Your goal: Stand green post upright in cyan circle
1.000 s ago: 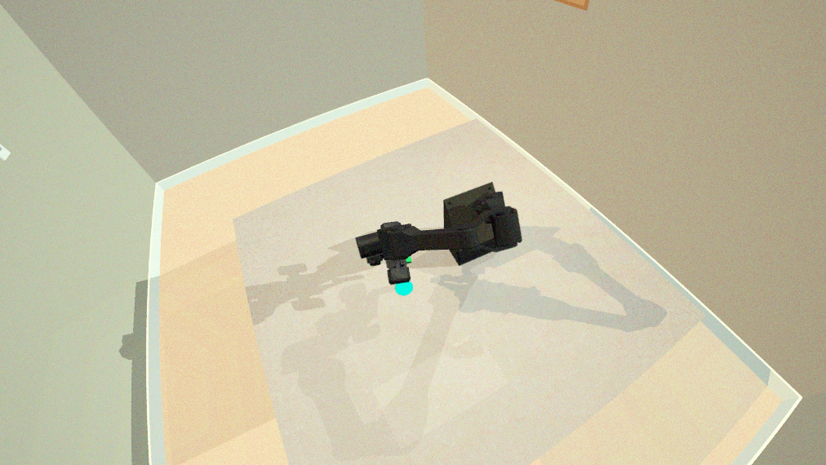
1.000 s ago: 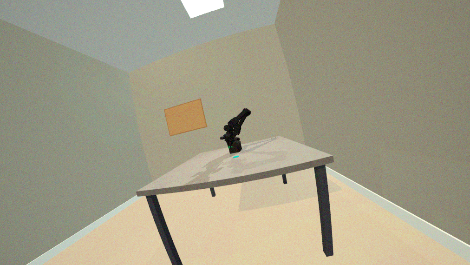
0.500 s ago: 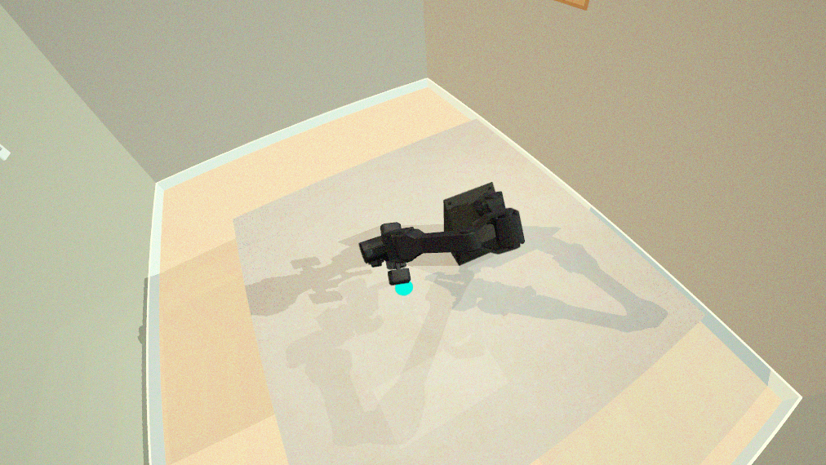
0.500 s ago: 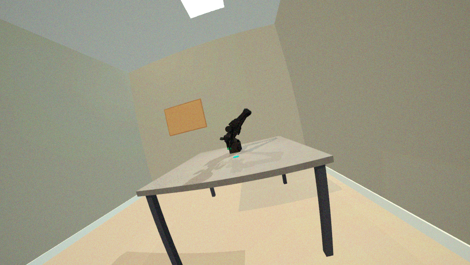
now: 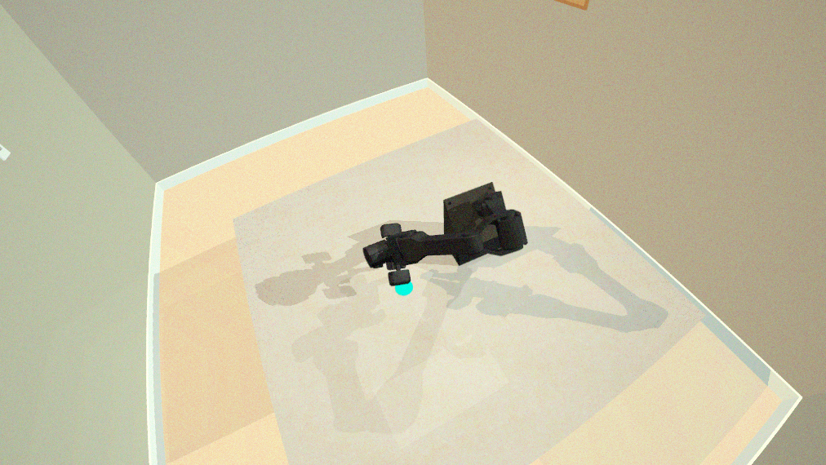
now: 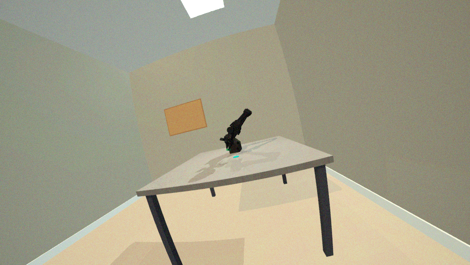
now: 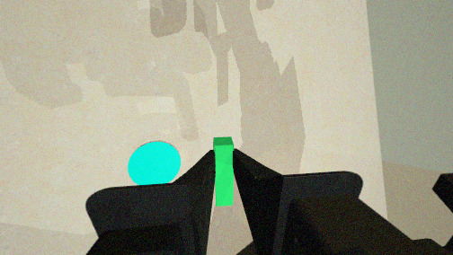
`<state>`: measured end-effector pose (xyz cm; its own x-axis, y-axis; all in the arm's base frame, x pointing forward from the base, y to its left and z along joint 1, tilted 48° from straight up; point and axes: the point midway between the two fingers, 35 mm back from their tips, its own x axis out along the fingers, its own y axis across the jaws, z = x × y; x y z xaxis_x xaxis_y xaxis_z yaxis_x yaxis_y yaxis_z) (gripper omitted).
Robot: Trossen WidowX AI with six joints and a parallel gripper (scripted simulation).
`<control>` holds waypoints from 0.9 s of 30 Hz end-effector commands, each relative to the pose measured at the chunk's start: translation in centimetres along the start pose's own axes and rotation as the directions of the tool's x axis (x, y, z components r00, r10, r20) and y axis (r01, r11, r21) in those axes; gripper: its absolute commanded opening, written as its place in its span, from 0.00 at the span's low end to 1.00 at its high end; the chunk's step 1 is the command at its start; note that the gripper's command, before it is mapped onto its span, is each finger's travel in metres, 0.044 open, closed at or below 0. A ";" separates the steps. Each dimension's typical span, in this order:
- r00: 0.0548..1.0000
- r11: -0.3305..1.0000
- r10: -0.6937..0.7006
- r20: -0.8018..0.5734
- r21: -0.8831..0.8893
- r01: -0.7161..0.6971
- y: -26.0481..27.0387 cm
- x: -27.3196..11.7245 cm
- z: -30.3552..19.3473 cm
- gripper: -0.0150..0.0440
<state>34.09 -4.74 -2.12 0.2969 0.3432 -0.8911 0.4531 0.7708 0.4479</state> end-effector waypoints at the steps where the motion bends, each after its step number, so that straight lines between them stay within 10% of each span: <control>1: 1.000 1.000 -0.013 0.021 0.003 0.013 0.0 0.1 0.0 0.29; 27: 0.983 0.996 -0.084 0.164 0.003 0.085 -0.2 1.3 0.3 0.29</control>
<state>34.65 -4.54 -3.37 0.3800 0.2006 -0.9030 0.4723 0.7972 0.3759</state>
